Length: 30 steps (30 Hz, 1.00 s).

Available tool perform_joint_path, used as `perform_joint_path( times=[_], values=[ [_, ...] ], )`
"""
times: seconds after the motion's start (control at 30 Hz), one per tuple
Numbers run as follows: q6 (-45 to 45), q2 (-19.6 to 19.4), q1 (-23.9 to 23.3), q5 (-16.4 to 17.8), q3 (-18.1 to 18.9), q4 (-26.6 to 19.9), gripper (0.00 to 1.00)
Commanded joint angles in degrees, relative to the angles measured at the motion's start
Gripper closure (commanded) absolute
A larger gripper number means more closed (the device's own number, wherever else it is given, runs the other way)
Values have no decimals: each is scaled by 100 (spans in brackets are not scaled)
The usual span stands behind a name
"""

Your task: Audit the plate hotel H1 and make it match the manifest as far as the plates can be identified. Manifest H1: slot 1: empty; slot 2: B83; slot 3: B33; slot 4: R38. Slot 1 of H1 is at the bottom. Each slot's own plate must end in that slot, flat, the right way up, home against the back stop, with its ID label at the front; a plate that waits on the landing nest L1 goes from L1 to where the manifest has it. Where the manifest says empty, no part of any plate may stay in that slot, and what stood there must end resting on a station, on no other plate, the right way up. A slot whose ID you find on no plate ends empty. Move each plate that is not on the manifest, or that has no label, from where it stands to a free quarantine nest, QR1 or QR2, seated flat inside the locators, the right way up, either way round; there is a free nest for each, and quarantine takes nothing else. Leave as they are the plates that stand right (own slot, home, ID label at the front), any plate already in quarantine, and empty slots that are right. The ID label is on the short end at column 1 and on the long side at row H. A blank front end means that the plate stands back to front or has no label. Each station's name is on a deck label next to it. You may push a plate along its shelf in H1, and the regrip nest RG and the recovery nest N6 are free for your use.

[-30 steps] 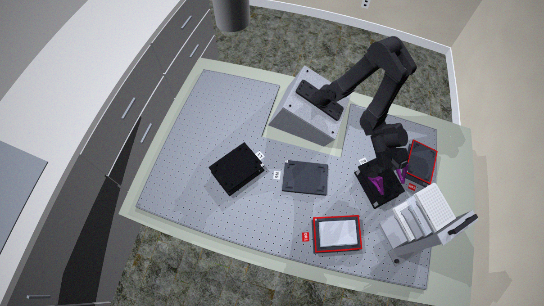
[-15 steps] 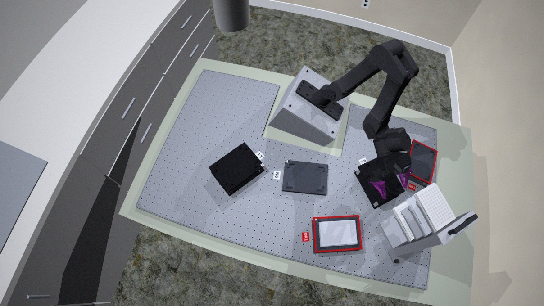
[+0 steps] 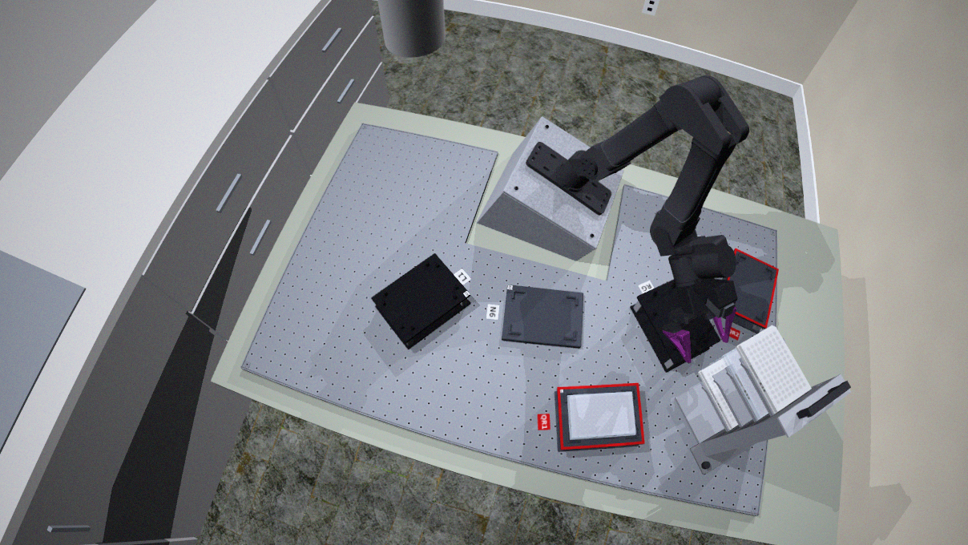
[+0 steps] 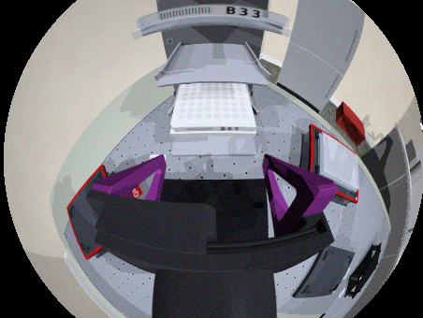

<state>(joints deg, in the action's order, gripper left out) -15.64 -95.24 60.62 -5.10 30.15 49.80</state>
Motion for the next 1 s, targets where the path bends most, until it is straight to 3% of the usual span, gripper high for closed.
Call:
perform_joint_path(
  times=[0.0,0.97],
  values=[
    [60,-93,-85,33,259,-71,0],
    [93,-510,-216,153,1054,-442,0]
  ],
)
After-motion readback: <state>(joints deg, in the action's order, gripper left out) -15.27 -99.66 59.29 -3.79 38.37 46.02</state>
